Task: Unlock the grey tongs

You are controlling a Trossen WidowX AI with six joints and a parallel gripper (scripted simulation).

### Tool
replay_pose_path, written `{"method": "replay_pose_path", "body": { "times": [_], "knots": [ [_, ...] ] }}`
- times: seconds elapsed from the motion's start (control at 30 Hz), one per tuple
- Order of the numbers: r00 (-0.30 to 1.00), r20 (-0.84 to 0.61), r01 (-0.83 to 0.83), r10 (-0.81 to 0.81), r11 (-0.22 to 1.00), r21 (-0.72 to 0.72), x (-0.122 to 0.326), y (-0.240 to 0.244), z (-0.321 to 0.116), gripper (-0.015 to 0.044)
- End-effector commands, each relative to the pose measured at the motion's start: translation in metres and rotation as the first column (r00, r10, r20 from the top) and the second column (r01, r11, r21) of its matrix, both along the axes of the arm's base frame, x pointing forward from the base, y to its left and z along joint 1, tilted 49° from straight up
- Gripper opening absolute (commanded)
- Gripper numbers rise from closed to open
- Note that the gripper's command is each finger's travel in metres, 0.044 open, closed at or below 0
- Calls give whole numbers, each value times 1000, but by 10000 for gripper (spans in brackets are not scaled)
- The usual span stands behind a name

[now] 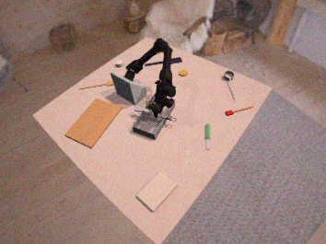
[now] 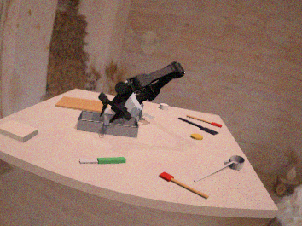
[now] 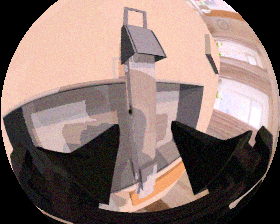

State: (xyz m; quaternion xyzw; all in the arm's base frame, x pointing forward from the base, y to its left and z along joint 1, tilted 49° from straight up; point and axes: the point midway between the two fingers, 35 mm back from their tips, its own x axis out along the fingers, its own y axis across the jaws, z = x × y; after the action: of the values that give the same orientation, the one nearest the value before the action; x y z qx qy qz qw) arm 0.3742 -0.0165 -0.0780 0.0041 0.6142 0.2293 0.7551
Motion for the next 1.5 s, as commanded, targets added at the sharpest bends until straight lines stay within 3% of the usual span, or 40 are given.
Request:
{"method": "replay_pose_path", "body": {
  "times": [0.0,0.5,0.7,1.03,1.27,1.47],
  "knots": [
    [1000,-6,5,-5,1000,3,-1,3,-7,260],
    [1000,-5,5,-5,1000,4,0,11,-28,260],
    [1000,0,0,0,1000,2,2,10,-24,103],
    [1000,0,0,0,1000,2,2,10,-24,36],
    [1000,-1,0,0,1000,2,3,3,-18,-148],
    [1000,-5,5,-5,1000,0,6,-46,24,-150]
  ]
}}
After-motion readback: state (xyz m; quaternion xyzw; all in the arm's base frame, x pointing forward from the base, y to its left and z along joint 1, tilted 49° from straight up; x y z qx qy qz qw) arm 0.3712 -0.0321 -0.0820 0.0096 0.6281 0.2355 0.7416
